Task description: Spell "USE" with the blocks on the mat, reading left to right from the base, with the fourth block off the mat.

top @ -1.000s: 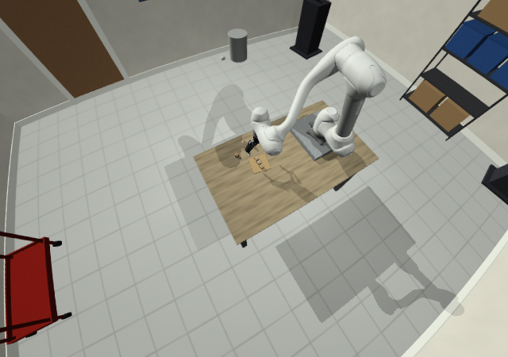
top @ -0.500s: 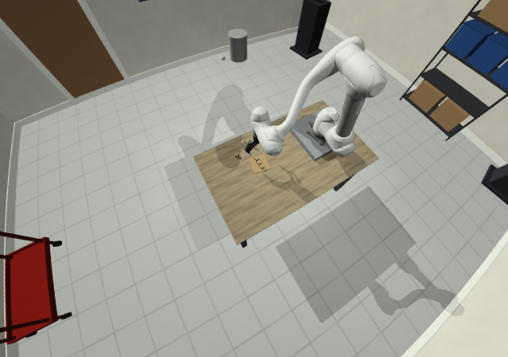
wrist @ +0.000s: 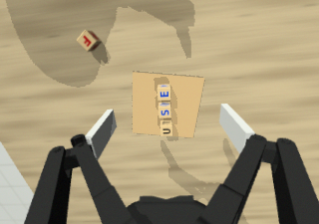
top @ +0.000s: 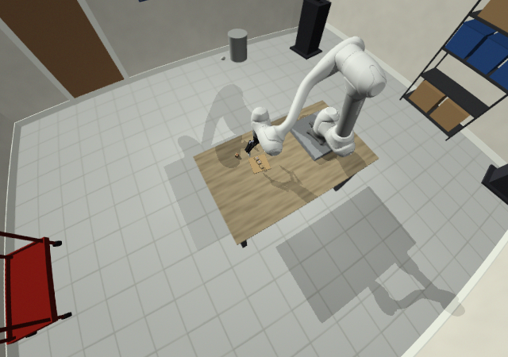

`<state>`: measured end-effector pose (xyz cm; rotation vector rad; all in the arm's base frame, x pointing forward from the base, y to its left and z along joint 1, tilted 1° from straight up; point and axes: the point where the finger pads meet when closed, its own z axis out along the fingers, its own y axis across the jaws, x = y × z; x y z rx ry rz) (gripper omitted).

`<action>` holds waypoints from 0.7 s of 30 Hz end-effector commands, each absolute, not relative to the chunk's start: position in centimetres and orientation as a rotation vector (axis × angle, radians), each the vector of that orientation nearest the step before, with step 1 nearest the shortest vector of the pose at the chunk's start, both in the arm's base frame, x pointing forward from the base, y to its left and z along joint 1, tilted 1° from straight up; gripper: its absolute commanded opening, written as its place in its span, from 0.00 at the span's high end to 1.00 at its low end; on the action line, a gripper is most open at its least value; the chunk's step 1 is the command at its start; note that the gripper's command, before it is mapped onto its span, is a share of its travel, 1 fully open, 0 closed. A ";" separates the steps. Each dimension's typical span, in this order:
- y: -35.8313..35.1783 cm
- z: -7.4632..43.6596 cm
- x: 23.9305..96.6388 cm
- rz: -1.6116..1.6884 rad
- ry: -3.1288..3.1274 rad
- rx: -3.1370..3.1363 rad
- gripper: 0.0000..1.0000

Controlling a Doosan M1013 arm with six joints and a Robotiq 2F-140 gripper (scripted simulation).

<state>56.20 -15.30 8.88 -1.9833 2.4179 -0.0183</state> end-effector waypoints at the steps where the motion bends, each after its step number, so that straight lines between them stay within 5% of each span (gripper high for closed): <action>1: -15.2 9.2 56.4 -0.021 2.419 -1.983 0.00; 21: -15.2 10.3 56.4 -0.021 2.419 -1.983 0.00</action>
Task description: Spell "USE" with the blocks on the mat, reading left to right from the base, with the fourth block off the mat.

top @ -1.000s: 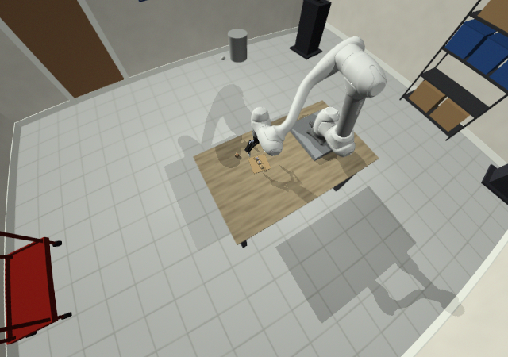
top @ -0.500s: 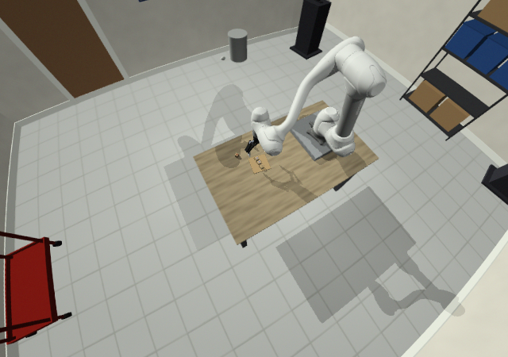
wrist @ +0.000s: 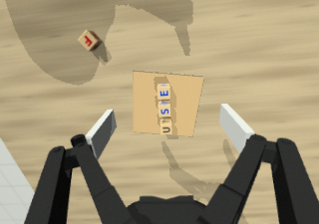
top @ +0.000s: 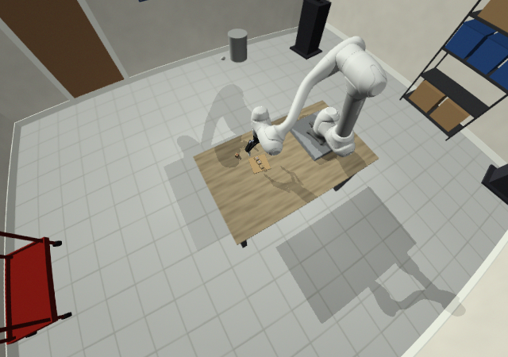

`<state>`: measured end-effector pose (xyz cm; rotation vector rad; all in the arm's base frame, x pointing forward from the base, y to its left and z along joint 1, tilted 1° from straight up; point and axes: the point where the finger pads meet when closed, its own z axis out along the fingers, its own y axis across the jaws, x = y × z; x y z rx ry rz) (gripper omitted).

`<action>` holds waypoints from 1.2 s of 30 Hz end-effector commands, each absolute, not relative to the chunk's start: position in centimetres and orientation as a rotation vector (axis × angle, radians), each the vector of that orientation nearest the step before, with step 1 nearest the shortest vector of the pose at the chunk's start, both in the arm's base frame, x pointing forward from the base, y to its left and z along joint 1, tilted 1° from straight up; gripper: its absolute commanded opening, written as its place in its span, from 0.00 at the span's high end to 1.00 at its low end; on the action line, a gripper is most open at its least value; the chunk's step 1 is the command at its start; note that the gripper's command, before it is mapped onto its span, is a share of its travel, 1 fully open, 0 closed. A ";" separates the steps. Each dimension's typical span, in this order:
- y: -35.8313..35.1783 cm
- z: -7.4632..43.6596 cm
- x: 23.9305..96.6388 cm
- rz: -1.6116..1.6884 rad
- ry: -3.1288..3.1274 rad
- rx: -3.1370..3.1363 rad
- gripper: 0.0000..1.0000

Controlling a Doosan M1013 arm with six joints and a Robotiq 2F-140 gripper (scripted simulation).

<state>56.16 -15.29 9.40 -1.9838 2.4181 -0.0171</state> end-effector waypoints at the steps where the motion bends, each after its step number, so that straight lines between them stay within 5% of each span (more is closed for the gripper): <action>1: -15.2 10.6 56.4 -0.021 2.419 -1.983 0.00; 18: -15.2 16.0 56.3 -0.021 2.419 -1.983 0.00; 36: -15.2 16.3 56.3 -0.021 2.419 -1.983 0.00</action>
